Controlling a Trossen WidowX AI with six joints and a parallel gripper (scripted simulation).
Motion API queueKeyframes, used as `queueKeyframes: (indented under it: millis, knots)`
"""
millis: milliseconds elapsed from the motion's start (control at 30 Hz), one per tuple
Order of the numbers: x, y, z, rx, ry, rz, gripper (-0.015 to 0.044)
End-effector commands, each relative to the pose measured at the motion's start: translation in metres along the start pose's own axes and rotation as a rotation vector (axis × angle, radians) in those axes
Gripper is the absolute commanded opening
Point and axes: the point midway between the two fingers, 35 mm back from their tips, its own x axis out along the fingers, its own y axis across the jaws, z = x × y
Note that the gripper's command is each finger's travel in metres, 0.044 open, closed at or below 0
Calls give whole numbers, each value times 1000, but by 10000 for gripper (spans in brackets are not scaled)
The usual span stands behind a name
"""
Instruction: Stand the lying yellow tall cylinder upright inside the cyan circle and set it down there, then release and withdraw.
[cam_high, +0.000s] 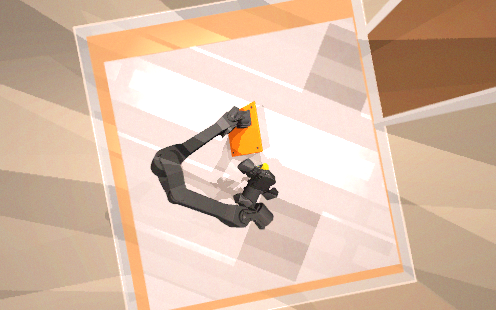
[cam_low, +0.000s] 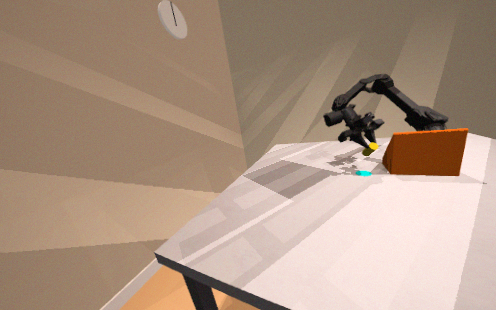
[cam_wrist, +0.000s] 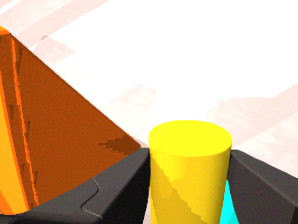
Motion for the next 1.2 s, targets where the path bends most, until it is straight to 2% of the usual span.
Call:
queueKeyframes:
  millis: [0, 1167]
  knots:
    - [-2, -1, 1, -10, -32, -6, 105]
    - [-8, -1, 1, -39, -280, -26, 105]
